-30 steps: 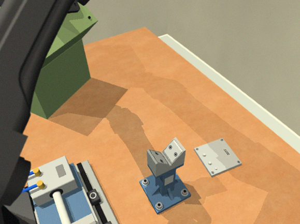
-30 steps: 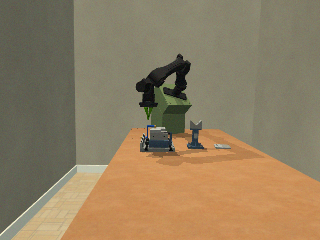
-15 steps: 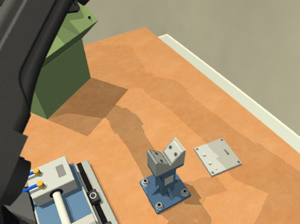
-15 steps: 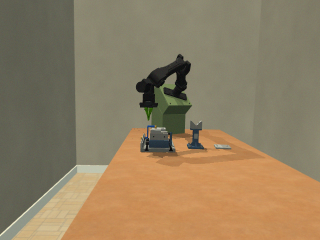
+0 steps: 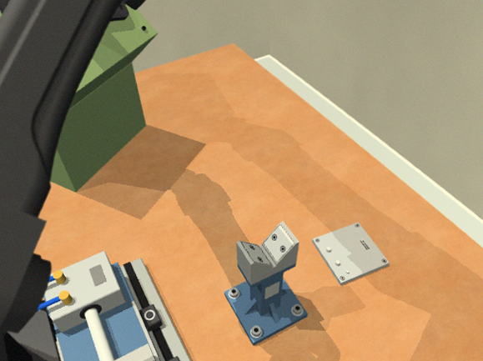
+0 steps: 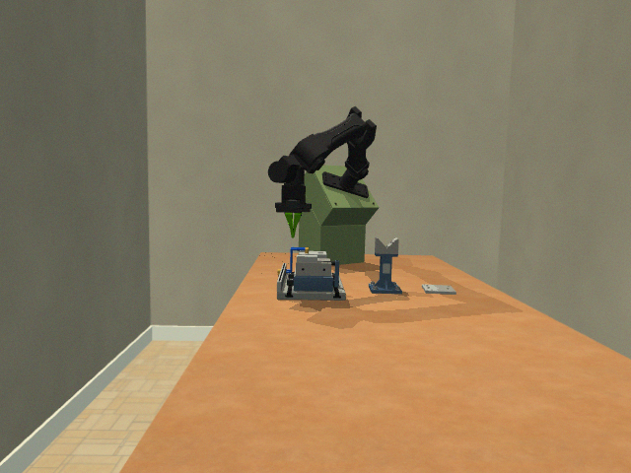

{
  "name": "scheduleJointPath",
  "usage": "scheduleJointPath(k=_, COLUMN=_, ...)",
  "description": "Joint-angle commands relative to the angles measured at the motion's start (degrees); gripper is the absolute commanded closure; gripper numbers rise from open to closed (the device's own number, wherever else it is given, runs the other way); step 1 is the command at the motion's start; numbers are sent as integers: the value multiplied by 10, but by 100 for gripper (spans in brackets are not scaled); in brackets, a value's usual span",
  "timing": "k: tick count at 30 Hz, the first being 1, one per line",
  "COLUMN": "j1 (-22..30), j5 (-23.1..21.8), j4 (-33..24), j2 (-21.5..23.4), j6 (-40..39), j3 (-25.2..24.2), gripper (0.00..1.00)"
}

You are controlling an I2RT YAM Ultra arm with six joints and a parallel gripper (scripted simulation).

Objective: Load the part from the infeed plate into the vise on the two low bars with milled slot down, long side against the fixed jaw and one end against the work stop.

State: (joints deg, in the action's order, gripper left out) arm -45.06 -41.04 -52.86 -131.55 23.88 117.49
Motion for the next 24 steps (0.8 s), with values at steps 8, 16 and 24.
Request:
scheduleJointPath(k=8, j1=-2, j5=-2, j4=18, j2=-6, j6=-10, j3=-10, gripper=100)
scheduleJointPath(k=16, j1=4, j5=6, j4=37, j2=-16, j6=-20, j3=-4, gripper=100)
scheduleJointPath(k=24, j1=10, j5=8, j4=52, j2=-25, j6=-29, j3=-10, gripper=100)
